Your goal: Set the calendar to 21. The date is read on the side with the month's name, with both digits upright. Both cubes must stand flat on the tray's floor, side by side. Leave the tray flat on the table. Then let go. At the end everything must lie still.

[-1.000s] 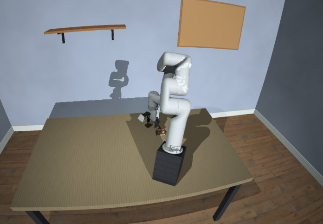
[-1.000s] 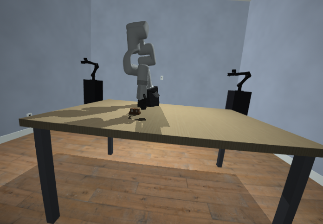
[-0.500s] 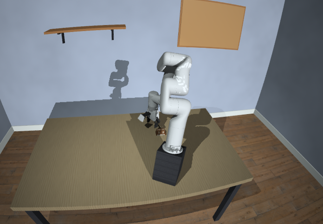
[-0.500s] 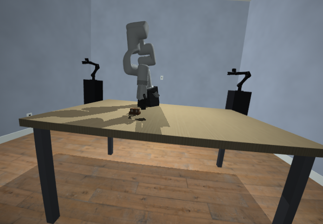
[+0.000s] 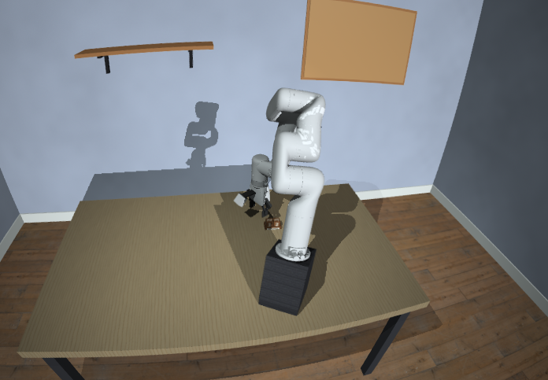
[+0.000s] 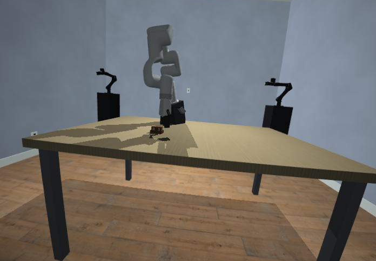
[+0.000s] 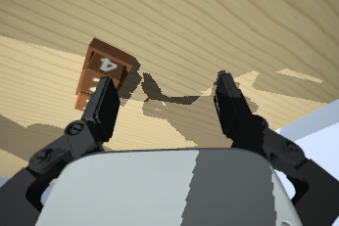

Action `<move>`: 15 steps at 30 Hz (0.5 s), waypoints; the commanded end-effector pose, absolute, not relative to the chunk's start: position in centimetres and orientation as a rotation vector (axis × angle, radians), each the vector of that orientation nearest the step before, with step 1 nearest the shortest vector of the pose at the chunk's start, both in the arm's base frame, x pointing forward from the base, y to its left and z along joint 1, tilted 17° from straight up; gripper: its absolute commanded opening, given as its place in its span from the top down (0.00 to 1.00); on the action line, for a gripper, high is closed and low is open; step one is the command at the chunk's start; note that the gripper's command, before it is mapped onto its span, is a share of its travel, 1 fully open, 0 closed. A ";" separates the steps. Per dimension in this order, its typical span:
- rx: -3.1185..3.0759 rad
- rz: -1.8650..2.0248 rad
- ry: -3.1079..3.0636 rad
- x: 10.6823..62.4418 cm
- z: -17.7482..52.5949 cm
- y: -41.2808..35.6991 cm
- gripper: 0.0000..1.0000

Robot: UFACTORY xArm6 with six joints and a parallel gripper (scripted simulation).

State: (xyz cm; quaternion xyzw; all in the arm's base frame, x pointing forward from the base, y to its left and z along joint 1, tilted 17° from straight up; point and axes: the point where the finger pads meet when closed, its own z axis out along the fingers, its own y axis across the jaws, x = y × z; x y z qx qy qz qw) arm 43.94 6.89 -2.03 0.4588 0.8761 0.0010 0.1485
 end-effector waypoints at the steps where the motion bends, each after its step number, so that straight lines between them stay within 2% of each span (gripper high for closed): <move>1: 1.318 0.006 2.517 44.0 -1.9 6.9 0.00; 15: 1.637 0.062 2.326 44.0 -1.7 5.6 0.00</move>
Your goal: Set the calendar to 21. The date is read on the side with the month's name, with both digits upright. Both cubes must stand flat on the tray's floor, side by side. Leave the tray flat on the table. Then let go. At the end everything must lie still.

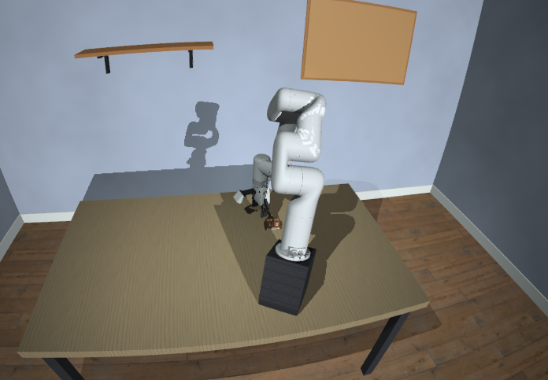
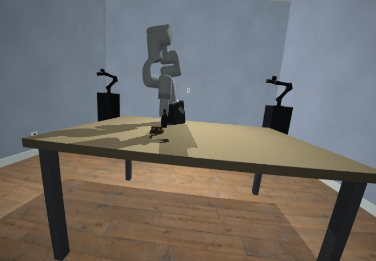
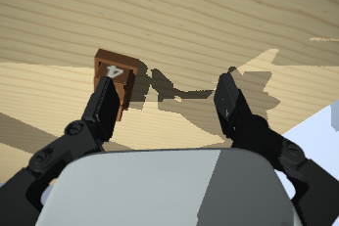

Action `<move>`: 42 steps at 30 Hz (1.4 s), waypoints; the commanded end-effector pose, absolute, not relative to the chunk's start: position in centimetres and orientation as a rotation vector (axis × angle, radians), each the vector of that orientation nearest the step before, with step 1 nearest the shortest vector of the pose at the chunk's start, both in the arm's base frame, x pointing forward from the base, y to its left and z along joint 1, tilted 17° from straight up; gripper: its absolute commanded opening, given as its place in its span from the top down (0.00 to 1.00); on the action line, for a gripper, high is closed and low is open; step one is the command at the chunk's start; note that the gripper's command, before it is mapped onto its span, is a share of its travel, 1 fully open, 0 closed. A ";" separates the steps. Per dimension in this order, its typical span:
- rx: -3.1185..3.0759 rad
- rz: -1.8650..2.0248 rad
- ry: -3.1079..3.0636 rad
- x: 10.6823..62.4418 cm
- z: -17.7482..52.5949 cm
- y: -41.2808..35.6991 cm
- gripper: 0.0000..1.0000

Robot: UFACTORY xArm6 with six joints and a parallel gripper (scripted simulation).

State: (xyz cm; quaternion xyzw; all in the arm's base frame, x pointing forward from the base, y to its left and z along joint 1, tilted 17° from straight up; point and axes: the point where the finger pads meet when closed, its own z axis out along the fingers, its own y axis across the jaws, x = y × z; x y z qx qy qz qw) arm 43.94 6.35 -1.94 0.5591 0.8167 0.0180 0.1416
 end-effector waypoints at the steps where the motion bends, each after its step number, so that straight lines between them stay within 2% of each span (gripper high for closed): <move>1: 1.637 0.062 2.326 44.0 -1.7 5.6 0.00; 36: 2.220 0.176 1.806 44.0 -1.2 2.1 0.00; 42: 2.418 0.220 1.554 44.0 -1.2 1.7 0.00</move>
